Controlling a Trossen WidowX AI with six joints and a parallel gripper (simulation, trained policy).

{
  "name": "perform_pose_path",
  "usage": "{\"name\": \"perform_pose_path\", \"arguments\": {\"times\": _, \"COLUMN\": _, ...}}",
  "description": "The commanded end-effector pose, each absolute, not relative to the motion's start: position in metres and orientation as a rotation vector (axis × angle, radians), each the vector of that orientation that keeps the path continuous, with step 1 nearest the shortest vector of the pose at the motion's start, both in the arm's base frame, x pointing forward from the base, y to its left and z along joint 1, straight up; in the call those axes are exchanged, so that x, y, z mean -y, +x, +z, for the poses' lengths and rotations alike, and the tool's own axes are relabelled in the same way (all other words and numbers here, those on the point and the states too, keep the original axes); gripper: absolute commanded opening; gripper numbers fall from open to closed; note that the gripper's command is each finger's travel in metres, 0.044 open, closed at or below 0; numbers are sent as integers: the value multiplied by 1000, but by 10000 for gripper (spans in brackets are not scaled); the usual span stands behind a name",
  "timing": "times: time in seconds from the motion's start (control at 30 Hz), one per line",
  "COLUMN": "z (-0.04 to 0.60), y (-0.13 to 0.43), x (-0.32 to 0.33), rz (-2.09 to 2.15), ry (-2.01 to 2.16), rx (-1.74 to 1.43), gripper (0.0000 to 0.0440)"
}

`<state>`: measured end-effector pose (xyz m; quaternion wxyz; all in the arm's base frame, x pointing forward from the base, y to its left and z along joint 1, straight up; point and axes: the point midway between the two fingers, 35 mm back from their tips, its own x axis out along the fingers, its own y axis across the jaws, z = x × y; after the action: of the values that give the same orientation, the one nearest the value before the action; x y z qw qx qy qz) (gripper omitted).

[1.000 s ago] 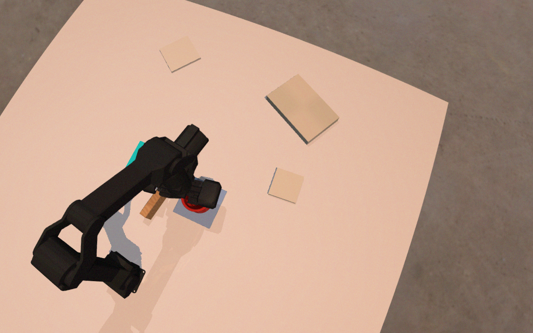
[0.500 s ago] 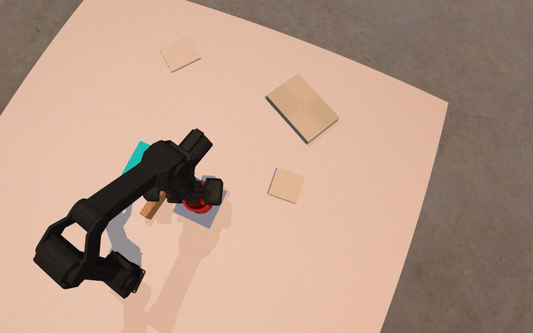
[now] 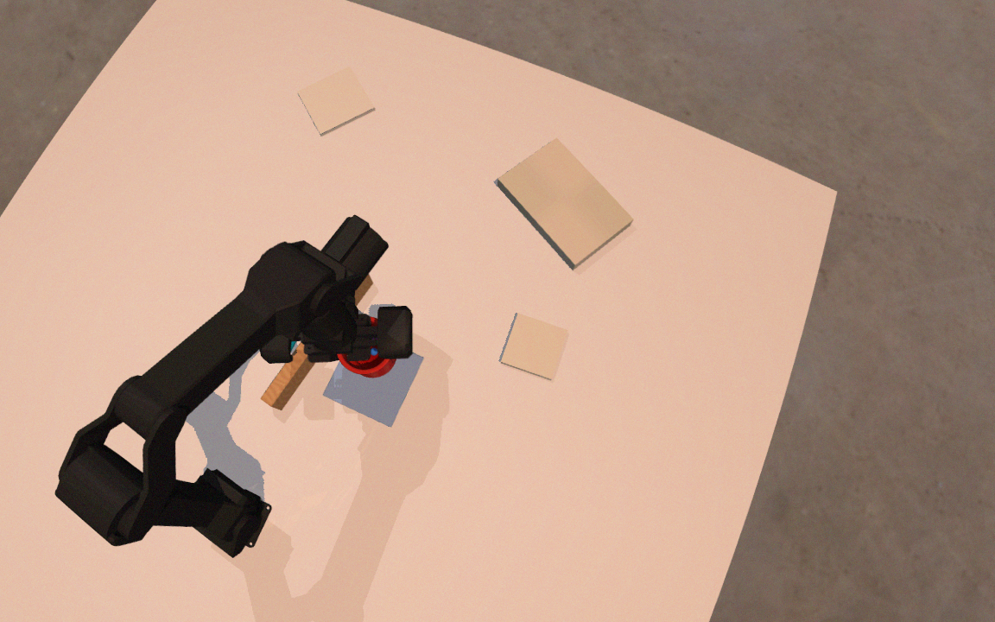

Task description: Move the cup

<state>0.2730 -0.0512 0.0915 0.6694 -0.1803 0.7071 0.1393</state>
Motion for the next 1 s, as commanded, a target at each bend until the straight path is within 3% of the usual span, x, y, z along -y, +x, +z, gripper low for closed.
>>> {"name": "perform_pose_path", "arguments": {"times": 0.0, "z": 100, "y": 279, "x": 46, "rz": 326, "ry": -418, "rx": -1570, "gripper": 2}}
{"name": "perform_pose_path", "arguments": {"times": 0.97, "z": 130, "y": 314, "x": -35, "rz": 425, "ry": -528, "rx": -1407, "gripper": 0}}
